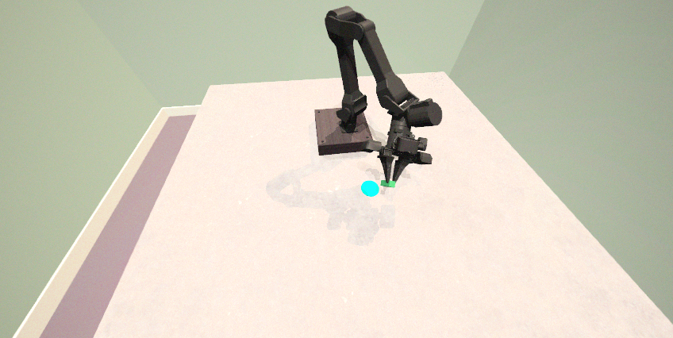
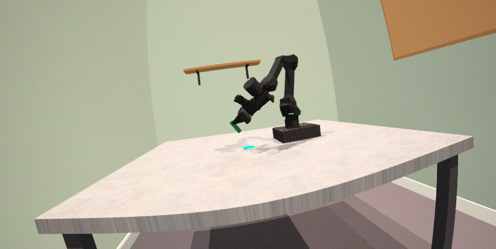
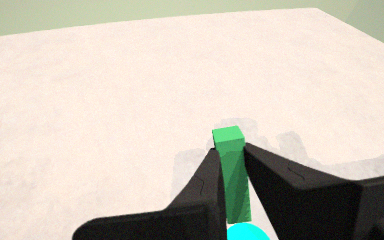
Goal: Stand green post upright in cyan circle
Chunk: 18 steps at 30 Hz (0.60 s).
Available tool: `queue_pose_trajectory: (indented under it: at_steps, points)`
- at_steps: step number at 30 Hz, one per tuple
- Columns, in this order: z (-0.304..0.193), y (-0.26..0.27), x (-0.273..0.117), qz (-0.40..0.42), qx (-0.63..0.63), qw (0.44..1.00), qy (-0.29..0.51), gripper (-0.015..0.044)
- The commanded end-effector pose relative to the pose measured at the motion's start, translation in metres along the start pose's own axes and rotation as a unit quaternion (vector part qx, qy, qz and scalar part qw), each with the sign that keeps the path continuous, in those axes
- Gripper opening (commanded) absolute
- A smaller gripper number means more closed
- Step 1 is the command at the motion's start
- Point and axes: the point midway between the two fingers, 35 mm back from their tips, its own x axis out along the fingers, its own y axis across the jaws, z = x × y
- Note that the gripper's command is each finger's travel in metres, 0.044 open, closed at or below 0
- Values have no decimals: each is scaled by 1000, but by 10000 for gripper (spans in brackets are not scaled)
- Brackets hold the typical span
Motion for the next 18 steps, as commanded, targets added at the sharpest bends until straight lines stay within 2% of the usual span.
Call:
queue_pose_trajectory:
  at_steps: [1, 18]
  points:
    - [1, 0, -2, -1, 1, 1000, -13, 23]
    - [-1, -1, -11, -8, 13, 998, -62, 23]
